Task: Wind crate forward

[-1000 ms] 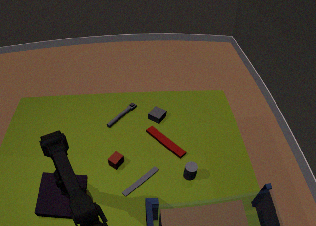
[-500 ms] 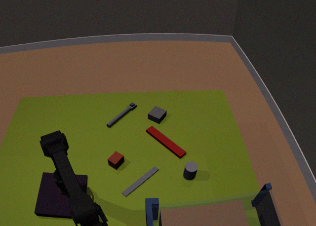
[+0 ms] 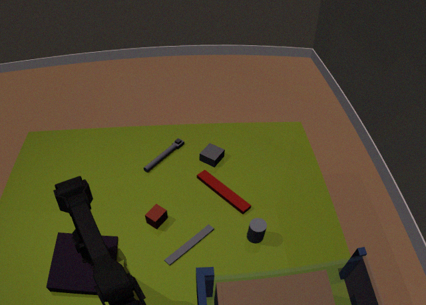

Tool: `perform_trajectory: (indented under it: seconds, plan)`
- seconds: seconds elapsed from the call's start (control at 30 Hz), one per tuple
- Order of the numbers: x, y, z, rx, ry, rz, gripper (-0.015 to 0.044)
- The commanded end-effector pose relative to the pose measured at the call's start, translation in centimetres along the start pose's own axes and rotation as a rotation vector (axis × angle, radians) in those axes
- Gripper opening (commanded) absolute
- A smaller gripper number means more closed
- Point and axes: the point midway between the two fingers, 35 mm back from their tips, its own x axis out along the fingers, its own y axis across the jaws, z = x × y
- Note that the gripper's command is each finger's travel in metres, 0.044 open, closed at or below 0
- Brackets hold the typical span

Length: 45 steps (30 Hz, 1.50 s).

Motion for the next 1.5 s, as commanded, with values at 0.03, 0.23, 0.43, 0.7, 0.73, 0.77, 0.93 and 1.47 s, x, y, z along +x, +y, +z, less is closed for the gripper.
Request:
perform_trajectory:
  seconds: [0.03, 0.23, 0.43, 0.7, 0.73, 0.77, 0.93, 1.47]
  plan:
    - [-0.4, 3.0, -0.4, -0.035, 0.004, 0.081, 0.0000]
    - [-0.4, 3.0, -0.4, -0.035, 0.004, 0.081, 0.0000]
    - [-0.4, 3.0, -0.4, -0.035, 0.004, 0.081, 0.0000]
    - [-0.4, 3.0, -0.4, -0.035, 0.004, 0.081, 0.0000]
    - [-0.4, 3.0, -0.4, -0.035, 0.004, 0.081, 0.0000]
    - [-0.4, 3.0, -0.4, -0.035, 0.004, 0.081, 0.0000]
    - [-0.4, 3.0, -0.4, -0.035, 0.004, 0.081, 0.0000]
    - [-0.7, 5.0, -0.9, -0.034, 0.004, 0.082, 0.0000]
